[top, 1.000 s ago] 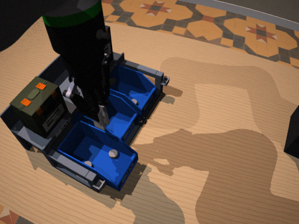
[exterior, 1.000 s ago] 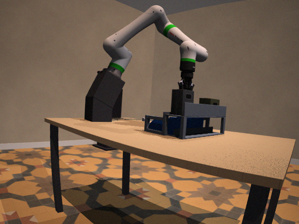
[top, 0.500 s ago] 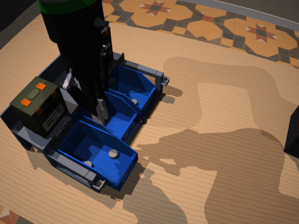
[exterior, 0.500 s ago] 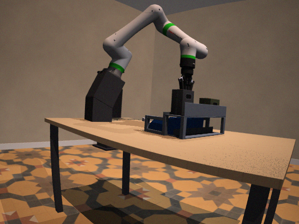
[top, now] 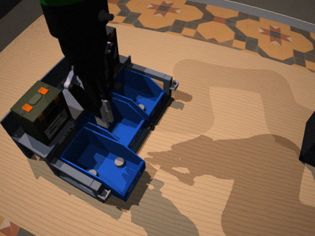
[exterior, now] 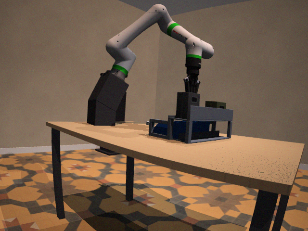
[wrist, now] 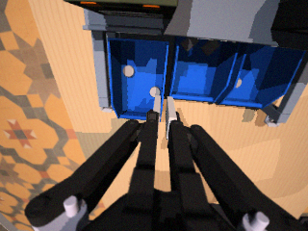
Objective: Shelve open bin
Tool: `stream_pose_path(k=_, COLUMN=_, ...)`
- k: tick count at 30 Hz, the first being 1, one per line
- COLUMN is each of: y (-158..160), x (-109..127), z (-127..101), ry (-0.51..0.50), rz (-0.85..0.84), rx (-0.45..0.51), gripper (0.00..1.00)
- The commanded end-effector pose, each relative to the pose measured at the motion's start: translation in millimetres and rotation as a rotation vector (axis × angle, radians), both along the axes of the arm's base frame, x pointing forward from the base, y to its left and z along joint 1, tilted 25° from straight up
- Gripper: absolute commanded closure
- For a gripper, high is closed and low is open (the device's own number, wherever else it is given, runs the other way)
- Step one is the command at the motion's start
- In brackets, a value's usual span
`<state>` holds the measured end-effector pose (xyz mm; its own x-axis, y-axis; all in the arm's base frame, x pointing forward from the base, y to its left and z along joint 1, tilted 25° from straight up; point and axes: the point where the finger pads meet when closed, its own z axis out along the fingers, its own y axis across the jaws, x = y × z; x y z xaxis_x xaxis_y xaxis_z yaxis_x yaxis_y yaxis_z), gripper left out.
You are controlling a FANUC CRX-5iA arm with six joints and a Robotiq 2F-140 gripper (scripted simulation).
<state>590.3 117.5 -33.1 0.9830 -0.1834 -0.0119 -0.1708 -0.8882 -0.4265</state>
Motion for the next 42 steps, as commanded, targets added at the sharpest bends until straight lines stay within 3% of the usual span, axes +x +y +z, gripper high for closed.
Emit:
stream_pose_path(k=1, y=-1.0, x=0.0, z=2.1, ry=0.000, rz=0.000, rx=0.000, gripper=0.94)
stream_pose_path(k=15, y=-1.7, x=-0.2, z=3.5, ry=0.000, rz=0.000, rx=0.000, gripper=0.94)
stream_pose_path(k=16, y=-1.7, x=-0.2, z=3.5, ry=0.000, rz=0.000, rx=0.000, gripper=1.00)
stream_pose_path(k=42, y=-1.7, x=-0.2, z=3.5, ry=0.000, rz=0.000, rx=0.000, gripper=1.00)
